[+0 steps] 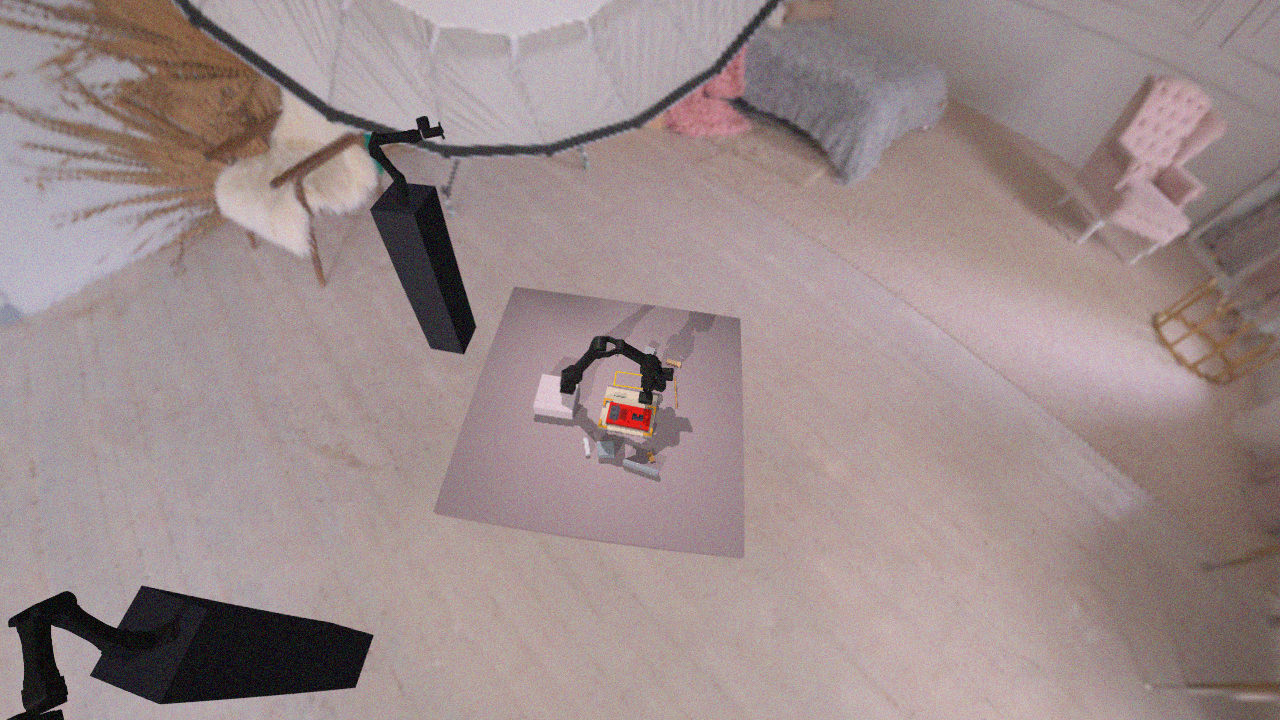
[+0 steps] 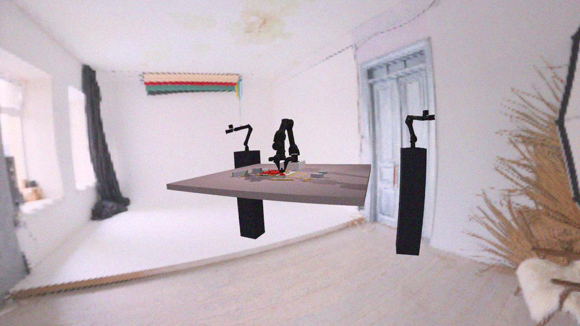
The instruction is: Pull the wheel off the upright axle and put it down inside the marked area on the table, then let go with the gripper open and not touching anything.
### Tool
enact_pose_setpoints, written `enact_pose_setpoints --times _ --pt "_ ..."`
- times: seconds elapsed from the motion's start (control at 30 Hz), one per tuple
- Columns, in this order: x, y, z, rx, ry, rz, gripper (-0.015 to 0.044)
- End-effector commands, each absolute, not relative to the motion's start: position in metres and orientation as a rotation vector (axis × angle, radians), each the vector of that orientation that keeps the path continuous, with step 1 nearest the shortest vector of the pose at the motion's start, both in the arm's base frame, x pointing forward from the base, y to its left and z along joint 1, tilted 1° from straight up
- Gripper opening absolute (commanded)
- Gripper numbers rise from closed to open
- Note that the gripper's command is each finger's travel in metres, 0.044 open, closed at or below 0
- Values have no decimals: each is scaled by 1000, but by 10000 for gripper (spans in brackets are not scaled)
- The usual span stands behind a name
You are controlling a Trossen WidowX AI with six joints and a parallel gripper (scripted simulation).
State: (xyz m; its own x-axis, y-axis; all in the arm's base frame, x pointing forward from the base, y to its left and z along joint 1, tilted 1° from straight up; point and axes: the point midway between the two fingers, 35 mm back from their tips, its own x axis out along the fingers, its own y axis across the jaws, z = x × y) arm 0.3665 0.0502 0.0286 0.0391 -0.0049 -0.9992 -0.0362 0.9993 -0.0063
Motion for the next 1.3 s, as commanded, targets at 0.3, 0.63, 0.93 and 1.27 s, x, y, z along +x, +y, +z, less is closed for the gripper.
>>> enact_pose_setpoints --times 0.3,0.63,0.93,1.27 --pt "367 50 38 -32 1523 23 0" --pt "367 51 41 -31 1522 23 0" --pt "367 51 44 -31 1521 22 0" --pt "366 51 48 -31 1519 22 0"
